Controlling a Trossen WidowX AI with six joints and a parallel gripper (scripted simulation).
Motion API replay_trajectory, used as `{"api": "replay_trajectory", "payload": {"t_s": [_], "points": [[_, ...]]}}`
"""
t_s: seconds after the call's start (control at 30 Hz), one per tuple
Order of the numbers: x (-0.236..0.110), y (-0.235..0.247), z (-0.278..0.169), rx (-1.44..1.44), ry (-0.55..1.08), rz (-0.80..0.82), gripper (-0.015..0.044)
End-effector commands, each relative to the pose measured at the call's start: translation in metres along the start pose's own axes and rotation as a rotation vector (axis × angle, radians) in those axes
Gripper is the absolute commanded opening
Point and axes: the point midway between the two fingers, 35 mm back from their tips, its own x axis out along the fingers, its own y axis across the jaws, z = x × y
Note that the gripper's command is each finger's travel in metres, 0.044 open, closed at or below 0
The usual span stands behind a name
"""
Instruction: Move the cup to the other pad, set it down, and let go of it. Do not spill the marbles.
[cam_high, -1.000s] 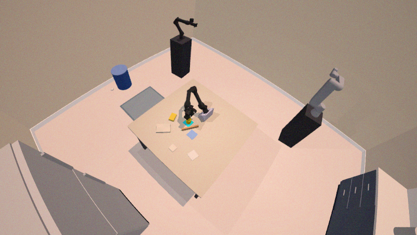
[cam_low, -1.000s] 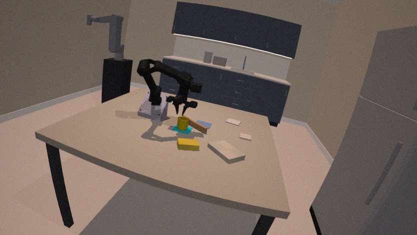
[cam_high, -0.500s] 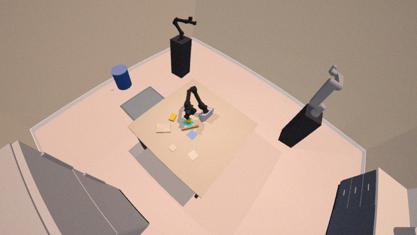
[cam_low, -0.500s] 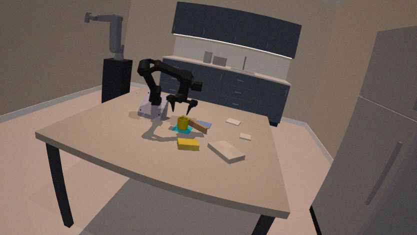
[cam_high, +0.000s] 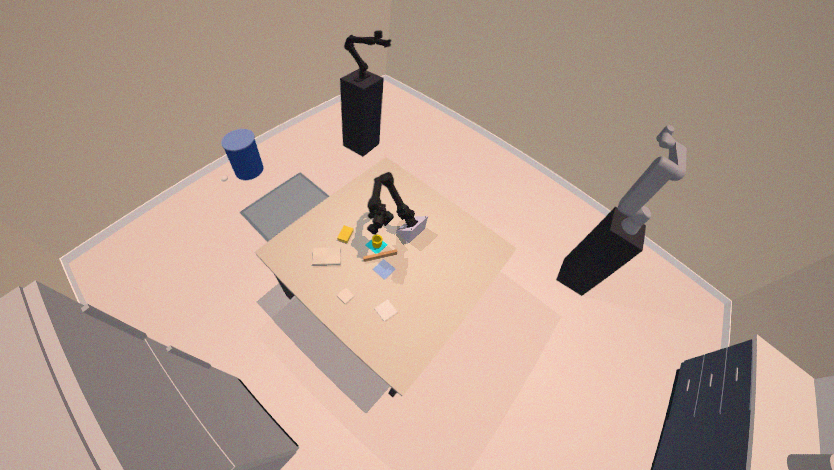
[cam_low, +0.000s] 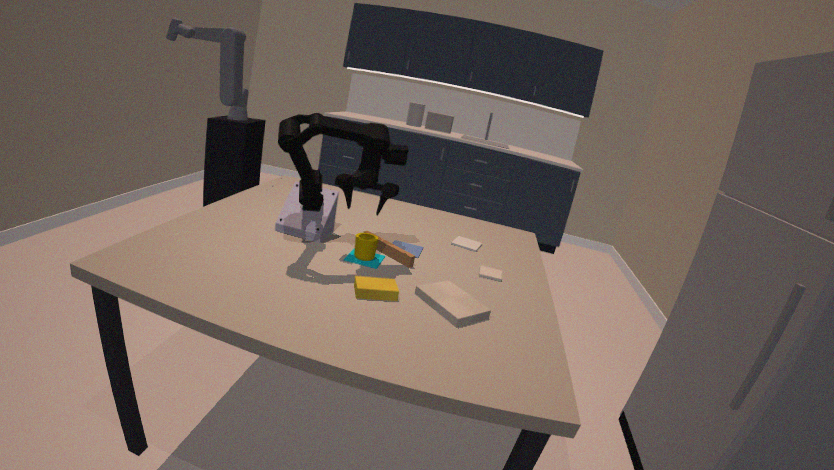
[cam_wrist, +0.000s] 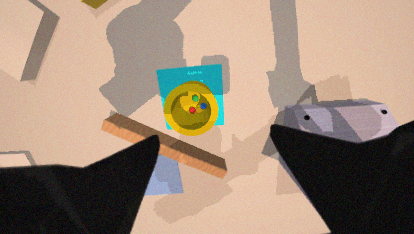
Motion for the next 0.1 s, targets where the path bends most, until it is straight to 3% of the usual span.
{"api": "replay_trajectory", "payload": {"t_s": [0.0,0.07], "points": [[0.0000,0.0000,0.0000,0.000,0.000,0.000,0.0440],[0.0000,0.0000,0.0000,0.000,0.000,0.000,0.0440]]}}
